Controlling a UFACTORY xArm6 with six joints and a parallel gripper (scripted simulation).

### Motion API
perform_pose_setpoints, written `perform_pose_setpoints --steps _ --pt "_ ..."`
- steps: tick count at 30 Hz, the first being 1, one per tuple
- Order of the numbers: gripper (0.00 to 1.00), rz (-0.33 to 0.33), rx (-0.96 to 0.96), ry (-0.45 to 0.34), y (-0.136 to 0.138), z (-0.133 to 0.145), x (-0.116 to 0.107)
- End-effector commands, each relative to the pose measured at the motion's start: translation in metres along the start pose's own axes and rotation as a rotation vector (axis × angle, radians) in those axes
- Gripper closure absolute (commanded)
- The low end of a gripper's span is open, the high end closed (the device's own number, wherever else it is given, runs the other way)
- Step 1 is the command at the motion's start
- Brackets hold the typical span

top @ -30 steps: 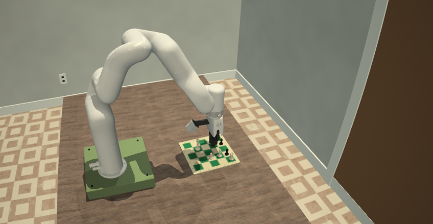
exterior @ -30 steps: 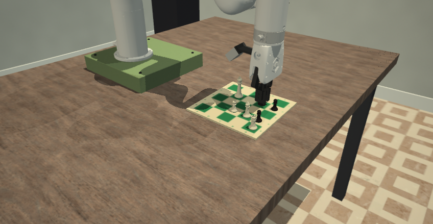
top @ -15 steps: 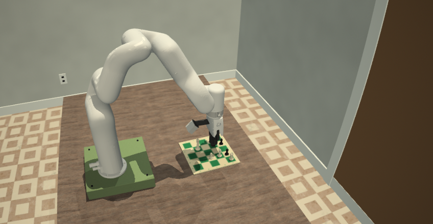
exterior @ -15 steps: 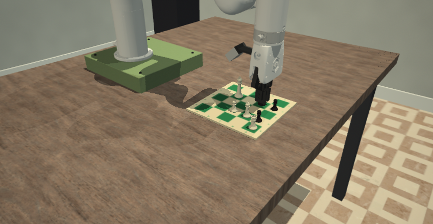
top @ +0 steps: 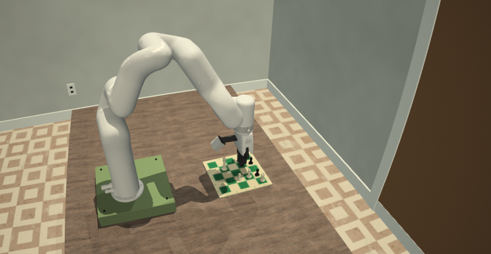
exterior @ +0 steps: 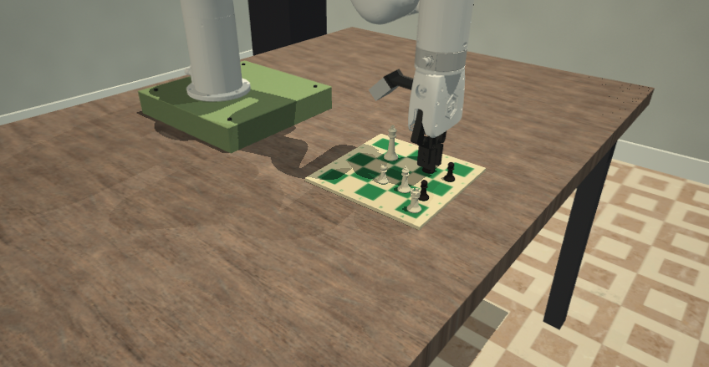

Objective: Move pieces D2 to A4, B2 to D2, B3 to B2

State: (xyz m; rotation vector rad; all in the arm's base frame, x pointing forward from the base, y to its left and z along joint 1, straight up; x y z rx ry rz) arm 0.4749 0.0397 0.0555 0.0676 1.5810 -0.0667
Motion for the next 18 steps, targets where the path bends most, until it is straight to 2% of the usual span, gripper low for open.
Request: perform_pose_setpoints --steps 1,2,4,5,7,8,12,13,15,16,18 --pt "1.0 0.001 0.0 -0.004 0.0002 0.0013 -0.0015" --pt "0.93 0.001 0.0 -0.004 0.0002 0.0013 -0.0015" --pt "0.93 0.001 0.0 -0.004 0.0002 0.0013 -0.0015" --pt "0.85 0.001 0.0 -0.004 0.0002 0.0013 -0.0015" --pt "0.85 0.001 0.0 -0.004 0.0002 0.0013 -0.0015" --pt "0.78 0.001 0.0 -0.004 0.0002 0.0013 -0.0015" --pt "0.78 0.001 0.0 -0.004 0.0002 0.0013 -0.0015" --pt "0.7 0.001 0.0 -0.004 0.0002 0.0013 -0.0015" --pt "0.7 0.001 0.0 -0.004 0.0002 0.0013 -0.0015" --pt "0.63 0.001 0.0 -0.004 0.0002 0.0013 -0.0015" --pt "0.63 0.001 0.0 -0.004 0.0002 0.0013 -0.0015"
Point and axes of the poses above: the point where the finger pads meet when closed, its own x axis out along the fingers, its own y axis across the jaws, z = x × y, the point moved 7 cm from there along -x, back along the fingers, and after that the axes turned 4 degrees about x, right-handed, at the moved point
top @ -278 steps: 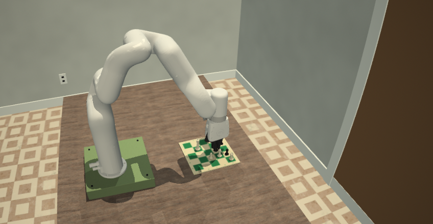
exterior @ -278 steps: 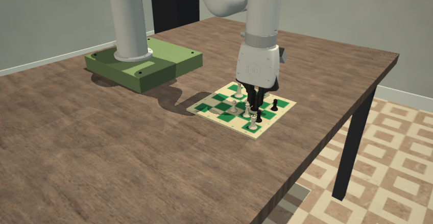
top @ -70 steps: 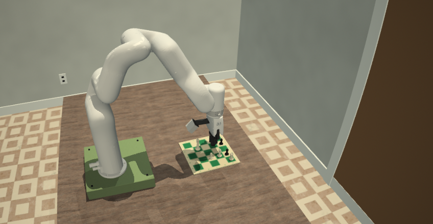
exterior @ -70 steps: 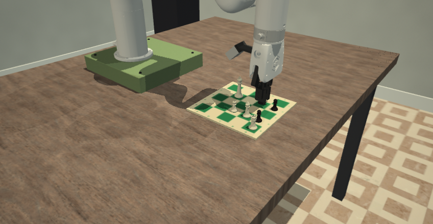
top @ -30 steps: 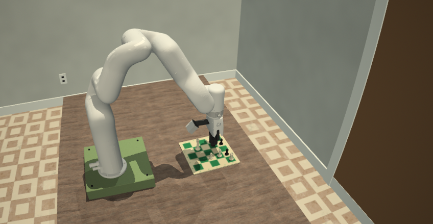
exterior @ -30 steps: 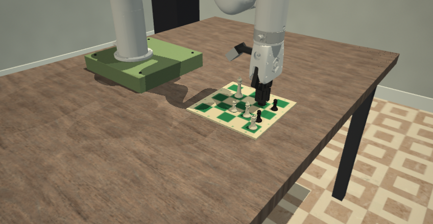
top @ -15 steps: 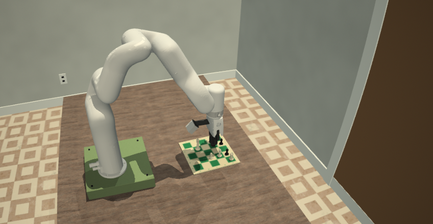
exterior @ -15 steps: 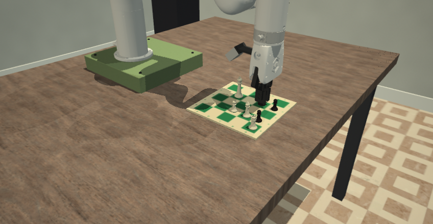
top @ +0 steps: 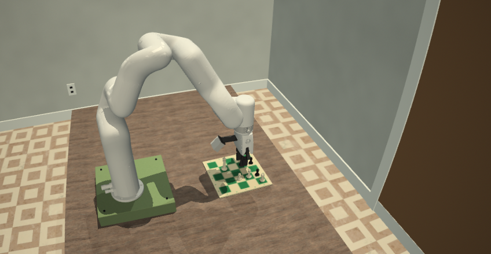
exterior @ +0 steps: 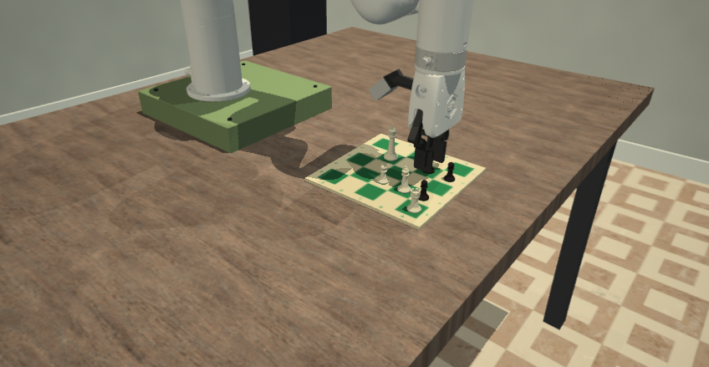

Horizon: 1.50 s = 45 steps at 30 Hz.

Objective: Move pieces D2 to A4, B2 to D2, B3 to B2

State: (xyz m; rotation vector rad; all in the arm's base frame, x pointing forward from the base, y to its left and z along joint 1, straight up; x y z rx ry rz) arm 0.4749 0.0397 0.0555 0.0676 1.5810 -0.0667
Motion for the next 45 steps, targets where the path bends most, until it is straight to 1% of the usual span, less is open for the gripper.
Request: perform_pose_setpoints --steps 1,10,14,18,24,26,32,36,40,41,45 --pt "0.63 0.001 0.0 -0.004 0.0 0.001 -0.002" --pt "0.63 0.001 0.0 -0.004 0.0 0.001 -0.002" --pt "0.63 0.001 0.0 -0.004 0.0 0.001 -0.007" --pt "0.63 0.001 0.0 -0.004 0.0 0.001 -0.02" --pt "0.63 0.001 0.0 -0.004 0.0 0.001 -0.053" --pt "0.63 0.001 0.0 -0.004 0.0 0.001 -0.053" --pt "0.63 0.001 0.0 -0.004 0.0 0.001 -0.081" --pt "0.63 0.001 0.0 -0.004 0.0 0.001 -0.09" --pt "0.63 0.001 0.0 -0.004 0.0 0.001 -0.092" --pt "0.0 0.001 0.0 -0.004 0.0 0.001 -0.092" --pt "0.0 0.001 0.0 -0.004 0.0 0.001 -0.092"
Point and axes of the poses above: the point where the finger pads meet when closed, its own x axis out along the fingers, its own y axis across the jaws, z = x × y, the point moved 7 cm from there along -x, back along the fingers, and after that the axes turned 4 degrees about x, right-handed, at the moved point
